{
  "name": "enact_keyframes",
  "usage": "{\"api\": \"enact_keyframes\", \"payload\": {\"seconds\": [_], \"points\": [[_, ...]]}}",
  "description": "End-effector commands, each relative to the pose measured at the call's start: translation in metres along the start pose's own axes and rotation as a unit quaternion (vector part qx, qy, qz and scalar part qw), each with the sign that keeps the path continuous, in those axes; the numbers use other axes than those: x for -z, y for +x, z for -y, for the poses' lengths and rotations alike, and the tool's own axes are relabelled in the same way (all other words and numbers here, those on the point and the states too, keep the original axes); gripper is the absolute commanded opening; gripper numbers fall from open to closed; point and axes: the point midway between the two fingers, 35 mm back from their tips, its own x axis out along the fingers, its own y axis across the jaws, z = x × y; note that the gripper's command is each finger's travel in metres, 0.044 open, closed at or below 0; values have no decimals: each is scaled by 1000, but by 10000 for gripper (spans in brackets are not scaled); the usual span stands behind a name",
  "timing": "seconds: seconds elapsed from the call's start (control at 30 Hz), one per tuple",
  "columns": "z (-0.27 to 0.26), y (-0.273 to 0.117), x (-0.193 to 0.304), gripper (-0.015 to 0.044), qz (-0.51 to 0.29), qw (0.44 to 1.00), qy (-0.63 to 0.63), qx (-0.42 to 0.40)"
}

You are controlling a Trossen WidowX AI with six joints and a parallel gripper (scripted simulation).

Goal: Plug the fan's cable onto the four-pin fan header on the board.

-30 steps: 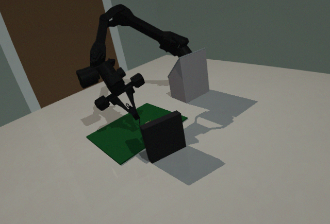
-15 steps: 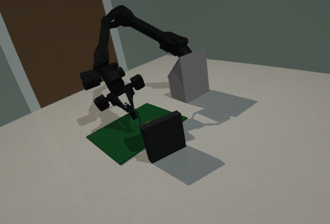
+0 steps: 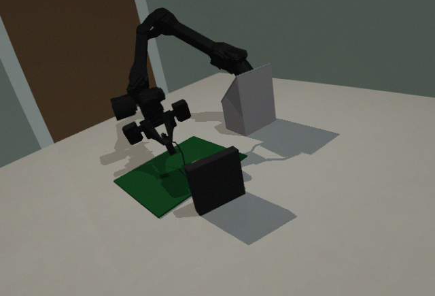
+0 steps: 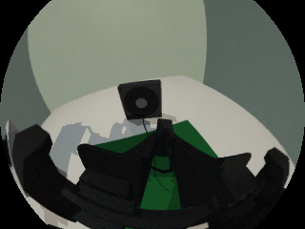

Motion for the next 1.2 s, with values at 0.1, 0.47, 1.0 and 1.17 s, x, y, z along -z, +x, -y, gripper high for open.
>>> {"api": "enact_keyframes", "payload": {"seconds": [0.1,0.47,1.0,1.17], "points": [[1,-8,-2,0,46,998,-22,22],[4,-22,-2,0,109,991,-54,62],[4,-24,-5,0,105,991,-49,62],[3,-25,-9,0,107,991,-52,63]]}}
